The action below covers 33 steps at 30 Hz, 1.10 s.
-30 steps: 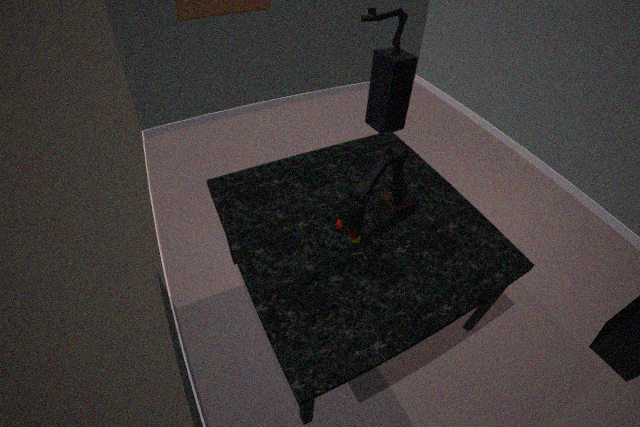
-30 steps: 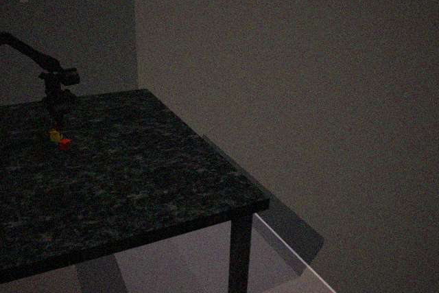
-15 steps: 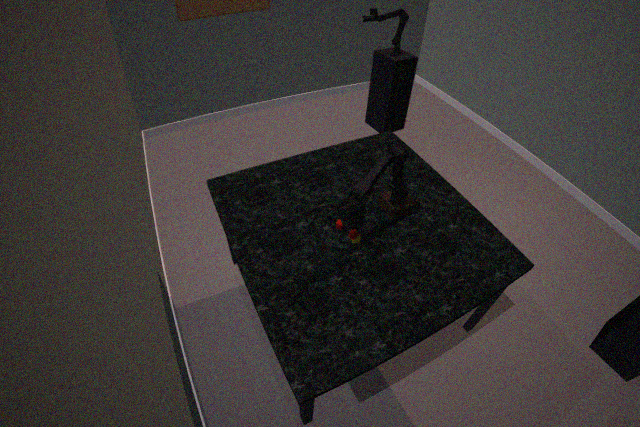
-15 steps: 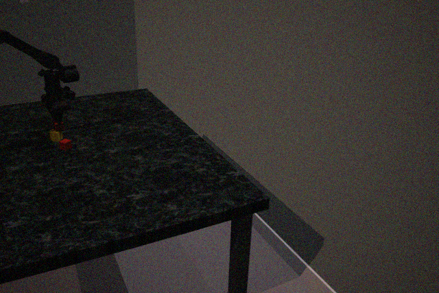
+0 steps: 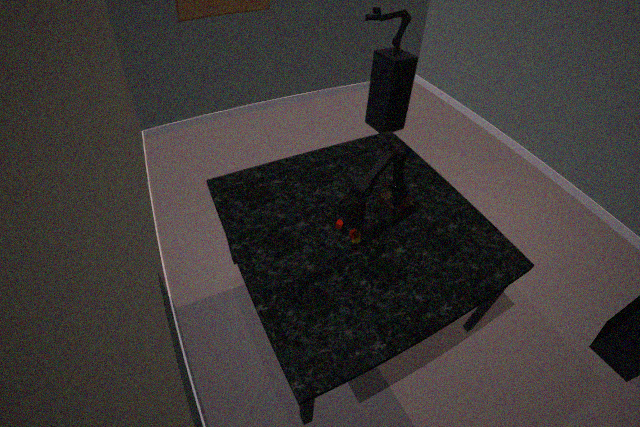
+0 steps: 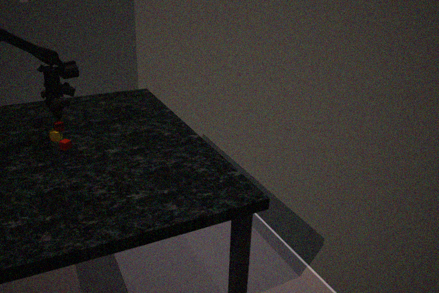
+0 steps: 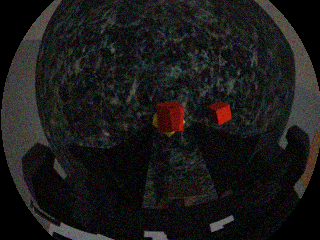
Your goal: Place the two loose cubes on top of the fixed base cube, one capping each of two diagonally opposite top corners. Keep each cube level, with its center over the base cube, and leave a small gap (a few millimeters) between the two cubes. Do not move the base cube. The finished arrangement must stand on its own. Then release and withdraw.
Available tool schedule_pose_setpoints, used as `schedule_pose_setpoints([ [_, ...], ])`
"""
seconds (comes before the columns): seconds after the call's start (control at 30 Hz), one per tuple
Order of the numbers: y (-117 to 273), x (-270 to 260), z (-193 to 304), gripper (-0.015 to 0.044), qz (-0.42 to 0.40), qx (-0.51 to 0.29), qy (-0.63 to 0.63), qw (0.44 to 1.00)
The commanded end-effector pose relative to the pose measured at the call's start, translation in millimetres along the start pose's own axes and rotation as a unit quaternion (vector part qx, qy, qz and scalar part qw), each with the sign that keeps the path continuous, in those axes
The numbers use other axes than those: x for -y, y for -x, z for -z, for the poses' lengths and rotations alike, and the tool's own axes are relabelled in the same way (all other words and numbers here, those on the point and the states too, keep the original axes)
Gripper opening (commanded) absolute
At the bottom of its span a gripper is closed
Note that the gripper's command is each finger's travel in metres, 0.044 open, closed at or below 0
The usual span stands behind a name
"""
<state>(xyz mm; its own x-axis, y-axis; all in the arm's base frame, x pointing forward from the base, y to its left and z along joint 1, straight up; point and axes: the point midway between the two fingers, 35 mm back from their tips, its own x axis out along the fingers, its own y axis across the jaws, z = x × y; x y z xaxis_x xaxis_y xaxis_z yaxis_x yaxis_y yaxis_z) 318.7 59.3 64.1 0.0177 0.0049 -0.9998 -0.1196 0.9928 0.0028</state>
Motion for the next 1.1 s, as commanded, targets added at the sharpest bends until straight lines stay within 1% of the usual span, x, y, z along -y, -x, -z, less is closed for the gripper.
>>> schedule_pose_setpoints([
  [0.0,3.2,10.6,-0.4,0.0265,0.0,0.0,-0.055,0.999],
  [0.1,10.5,33.2,-0.5,0.0265,0.001,0.0,-0.171,0.985],
  [0.2,17.9,55.7,1.2,0.0265,0.002,0.001,-0.286,0.958],
  [0.3,25.4,78.0,4.7,0.0265,0.002,0.001,-0.396,0.918],
  [0.4,32.9,99.9,9.9,0.0265,0.003,0.002,-0.501,0.865],
  [0.47,36.2,109.4,12.7,0.0265,0.003,0.002,-0.545,0.838],
  [0.83,35.2,110.7,12.9,0.0265,0.003,0.002,-0.55,0.835],
  [0.9,23.8,111.0,12.0,0.0265,0.003,0.002,-0.55,0.835],
  [1.07,-20.2,111.1,12.7,0.0265,0.003,0.002,-0.55,0.835],
])
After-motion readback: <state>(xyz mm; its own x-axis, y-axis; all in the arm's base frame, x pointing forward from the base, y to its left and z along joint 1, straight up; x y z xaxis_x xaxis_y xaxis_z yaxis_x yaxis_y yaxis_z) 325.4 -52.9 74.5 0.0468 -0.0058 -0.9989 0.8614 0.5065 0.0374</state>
